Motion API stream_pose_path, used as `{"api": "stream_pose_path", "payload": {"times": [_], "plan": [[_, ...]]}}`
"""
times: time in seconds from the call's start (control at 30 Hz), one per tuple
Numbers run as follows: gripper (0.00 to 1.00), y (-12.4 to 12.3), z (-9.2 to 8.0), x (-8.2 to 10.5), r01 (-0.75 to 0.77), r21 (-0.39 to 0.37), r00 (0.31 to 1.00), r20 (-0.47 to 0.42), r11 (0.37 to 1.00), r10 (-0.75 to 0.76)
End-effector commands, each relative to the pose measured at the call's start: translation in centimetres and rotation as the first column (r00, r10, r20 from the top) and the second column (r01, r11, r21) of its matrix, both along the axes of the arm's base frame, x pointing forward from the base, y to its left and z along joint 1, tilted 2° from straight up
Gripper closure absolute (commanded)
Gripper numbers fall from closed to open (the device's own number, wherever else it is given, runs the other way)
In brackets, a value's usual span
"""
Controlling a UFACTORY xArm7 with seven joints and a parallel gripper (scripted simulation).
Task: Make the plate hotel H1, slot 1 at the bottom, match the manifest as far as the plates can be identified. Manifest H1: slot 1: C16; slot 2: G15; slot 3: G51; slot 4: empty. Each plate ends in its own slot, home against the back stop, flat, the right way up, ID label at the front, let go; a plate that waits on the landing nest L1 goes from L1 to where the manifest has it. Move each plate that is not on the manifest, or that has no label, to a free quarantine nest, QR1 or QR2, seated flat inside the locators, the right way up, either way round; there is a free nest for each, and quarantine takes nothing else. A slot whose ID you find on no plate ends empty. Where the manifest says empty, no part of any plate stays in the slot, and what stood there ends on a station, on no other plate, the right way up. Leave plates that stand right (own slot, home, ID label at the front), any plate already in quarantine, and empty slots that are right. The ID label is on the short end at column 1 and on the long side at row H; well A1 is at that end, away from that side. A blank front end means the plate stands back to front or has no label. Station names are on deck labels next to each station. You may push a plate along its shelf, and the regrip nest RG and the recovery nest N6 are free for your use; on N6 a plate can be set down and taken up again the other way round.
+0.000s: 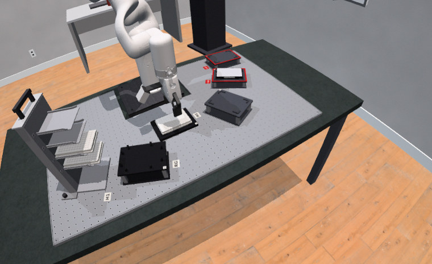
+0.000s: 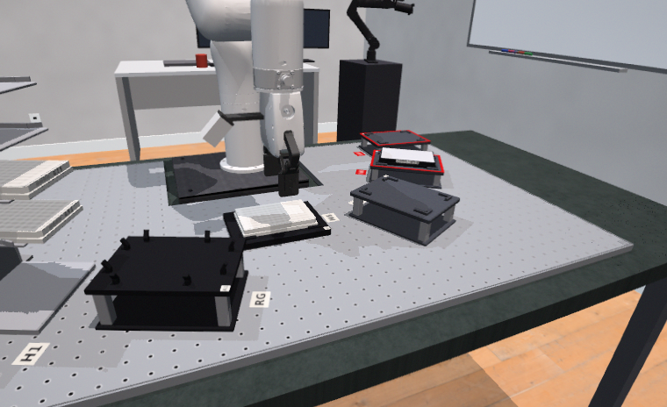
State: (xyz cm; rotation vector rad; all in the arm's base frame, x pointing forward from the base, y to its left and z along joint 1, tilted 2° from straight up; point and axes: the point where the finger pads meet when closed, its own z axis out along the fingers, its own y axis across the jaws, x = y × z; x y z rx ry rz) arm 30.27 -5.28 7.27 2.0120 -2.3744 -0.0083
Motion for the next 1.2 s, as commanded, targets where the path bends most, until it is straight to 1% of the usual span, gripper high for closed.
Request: {"api": "stream_pose_path", "payload": {"times": [0.0, 0.33, 1.17], "plan": [[0.0, 0.0, 0.9, 0.1, 0.0, 0.0, 1.0, 0.003, 1.0, 0.0], [0.0, 0.0, 2.2, 0.1, 0.0, 0.0, 1.0, 0.003, 1.0, 0.0], [0.0, 0.0, 2.2, 0.1, 0.0, 0.0, 1.0, 0.003, 1.0, 0.0]]}}
